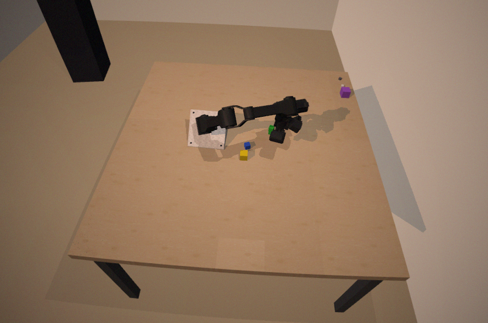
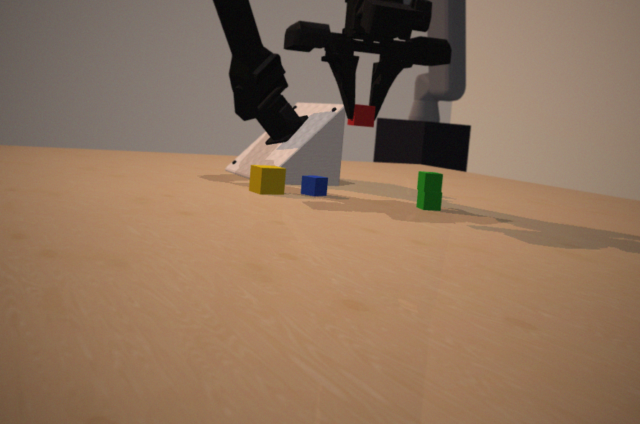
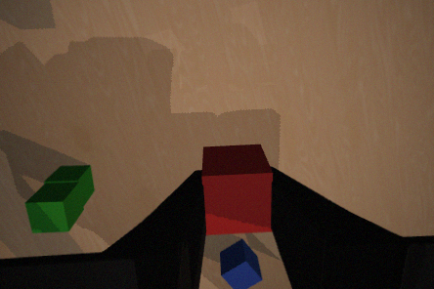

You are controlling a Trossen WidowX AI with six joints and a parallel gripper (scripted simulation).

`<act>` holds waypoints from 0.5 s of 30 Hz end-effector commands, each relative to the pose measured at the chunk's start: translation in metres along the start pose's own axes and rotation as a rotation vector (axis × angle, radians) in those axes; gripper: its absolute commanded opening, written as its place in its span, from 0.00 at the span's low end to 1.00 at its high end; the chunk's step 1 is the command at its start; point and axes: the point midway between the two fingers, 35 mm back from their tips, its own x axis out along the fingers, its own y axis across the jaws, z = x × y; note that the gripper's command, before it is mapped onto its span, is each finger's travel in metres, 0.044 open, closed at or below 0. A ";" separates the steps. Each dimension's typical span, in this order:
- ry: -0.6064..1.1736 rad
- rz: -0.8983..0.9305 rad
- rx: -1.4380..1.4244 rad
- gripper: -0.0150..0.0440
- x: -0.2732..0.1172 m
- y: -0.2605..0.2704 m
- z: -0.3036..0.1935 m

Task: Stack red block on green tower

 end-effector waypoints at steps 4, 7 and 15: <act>-0.003 0.005 0.008 0.25 -0.017 0.000 0.001; -0.003 0.003 0.004 0.25 -0.015 0.001 0.000; -0.003 0.012 0.003 0.25 -0.018 0.026 -0.008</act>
